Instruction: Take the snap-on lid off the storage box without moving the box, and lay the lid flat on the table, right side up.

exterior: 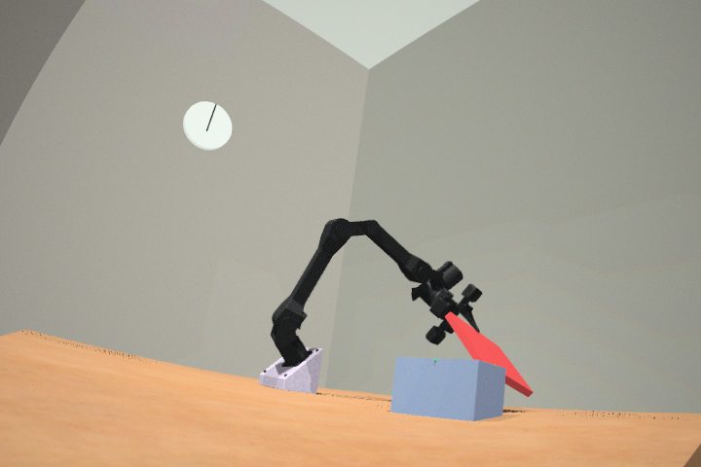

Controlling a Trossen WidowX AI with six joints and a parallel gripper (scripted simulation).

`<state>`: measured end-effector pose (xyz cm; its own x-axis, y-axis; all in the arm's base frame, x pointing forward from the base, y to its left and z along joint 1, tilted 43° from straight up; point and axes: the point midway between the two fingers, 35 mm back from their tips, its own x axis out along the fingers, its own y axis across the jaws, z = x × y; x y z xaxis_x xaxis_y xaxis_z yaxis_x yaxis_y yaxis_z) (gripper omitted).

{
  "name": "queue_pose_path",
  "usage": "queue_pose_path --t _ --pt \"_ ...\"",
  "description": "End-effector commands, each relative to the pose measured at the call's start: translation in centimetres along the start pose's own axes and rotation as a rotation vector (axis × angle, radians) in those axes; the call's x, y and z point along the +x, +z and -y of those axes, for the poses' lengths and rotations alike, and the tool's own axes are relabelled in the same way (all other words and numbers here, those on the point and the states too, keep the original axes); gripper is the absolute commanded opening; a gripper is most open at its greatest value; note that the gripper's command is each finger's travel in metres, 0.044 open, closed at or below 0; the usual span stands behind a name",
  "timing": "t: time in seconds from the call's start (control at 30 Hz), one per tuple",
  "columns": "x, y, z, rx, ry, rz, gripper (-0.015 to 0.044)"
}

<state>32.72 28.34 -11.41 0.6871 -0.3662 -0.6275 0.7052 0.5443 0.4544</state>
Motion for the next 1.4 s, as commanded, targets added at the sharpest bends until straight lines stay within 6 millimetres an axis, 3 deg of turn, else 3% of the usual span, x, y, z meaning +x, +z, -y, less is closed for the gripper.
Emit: queue_pose_path --t 0.0,1.37 --pt "0.3 0.1 0.4 -0.006 0.002 0.006 0.0000" --pt "2.4 0.2 2.9 -0.006 0.003 0.006 0.0000"
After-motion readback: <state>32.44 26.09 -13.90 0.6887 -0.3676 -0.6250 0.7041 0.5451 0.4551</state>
